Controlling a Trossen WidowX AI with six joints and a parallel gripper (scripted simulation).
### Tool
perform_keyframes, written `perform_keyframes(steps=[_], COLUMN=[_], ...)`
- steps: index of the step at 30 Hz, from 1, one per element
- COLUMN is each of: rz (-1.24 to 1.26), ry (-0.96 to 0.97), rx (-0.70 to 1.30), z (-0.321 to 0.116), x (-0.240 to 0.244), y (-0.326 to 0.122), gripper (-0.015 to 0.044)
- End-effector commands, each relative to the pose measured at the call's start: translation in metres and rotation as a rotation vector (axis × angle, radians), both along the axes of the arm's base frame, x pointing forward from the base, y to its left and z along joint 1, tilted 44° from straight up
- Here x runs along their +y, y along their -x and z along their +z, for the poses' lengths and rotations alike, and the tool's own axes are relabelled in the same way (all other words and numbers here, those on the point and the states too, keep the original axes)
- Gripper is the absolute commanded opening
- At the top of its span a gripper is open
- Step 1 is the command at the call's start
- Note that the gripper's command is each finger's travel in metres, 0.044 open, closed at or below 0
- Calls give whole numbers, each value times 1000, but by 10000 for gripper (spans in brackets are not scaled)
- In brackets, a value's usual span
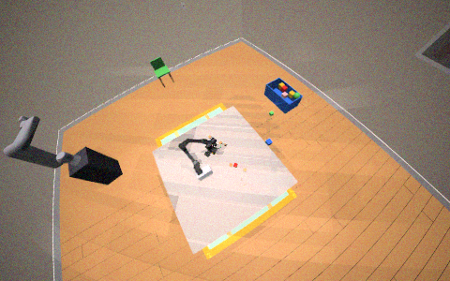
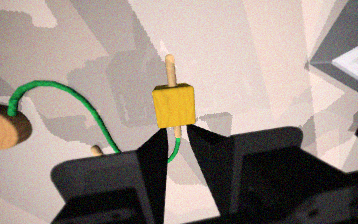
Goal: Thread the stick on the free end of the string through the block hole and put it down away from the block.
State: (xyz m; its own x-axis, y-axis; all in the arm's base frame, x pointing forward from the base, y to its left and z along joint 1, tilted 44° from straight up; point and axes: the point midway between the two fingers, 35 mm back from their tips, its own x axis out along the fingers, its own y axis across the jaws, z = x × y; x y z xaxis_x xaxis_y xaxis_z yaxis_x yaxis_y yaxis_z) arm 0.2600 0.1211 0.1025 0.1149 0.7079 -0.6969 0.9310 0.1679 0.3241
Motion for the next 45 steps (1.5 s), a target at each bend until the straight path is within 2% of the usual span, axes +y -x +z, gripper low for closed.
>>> perform_keyframes(steps=[1, 6, 19, 34, 45], rz=[0, 0, 8, 942, 1297], ry=[4, 5, 11, 169, 229], rx=[-1, 1, 0, -938, -1289], z=[7, 54, 51, 37, 31], x=[-8, -54, -54, -69, -77], y=[0, 9, 9, -1, -4], gripper=[123, 123, 123, 123, 123])
